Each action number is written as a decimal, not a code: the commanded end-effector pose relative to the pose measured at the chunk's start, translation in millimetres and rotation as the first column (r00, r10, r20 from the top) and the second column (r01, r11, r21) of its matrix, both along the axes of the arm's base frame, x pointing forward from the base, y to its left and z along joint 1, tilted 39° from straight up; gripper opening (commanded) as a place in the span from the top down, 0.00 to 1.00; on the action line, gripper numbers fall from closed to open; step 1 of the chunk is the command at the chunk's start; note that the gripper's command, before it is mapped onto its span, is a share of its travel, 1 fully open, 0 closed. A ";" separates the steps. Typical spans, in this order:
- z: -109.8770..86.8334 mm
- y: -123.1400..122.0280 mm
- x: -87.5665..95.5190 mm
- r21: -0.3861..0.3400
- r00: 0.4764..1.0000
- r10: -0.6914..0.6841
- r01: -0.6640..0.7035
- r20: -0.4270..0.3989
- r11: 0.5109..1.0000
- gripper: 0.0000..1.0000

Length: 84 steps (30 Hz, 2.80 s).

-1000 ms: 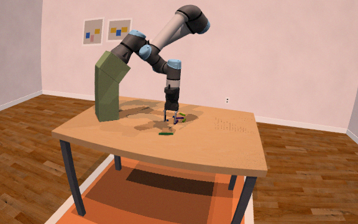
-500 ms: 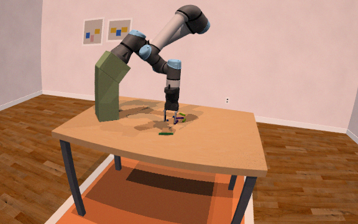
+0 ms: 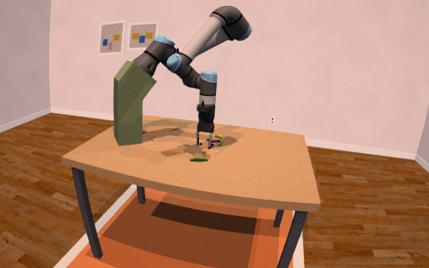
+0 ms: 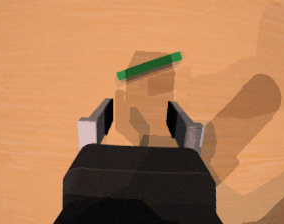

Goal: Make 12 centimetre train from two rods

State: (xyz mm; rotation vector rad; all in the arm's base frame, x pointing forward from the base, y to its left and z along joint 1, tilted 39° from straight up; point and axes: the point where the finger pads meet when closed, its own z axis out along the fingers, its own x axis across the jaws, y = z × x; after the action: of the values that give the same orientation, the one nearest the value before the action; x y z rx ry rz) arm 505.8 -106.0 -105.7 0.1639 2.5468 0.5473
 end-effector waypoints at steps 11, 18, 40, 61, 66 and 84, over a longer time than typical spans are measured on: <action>0.2 -1.7 0.7 0.000 1.000 -0.002 0.002 0.002 1.000 0.00; 0.2 -1.7 0.7 0.000 1.000 -0.002 0.002 0.002 1.000 0.00; 0.2 -1.7 0.7 0.000 1.000 -0.002 0.002 0.002 1.000 0.00; 6.1 9.9 3.2 -0.061 0.995 0.089 -0.087 0.034 0.994 0.00; 10.2 16.8 5.6 -0.106 0.987 0.154 -0.147 0.055 0.983 0.00; 36.2 62.6 16.9 -0.392 0.834 0.539 -0.461 0.116 0.797 0.00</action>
State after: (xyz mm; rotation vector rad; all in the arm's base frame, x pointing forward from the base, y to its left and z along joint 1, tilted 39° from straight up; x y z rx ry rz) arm 520.5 -56.8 -77.2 -0.5169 2.4528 0.3292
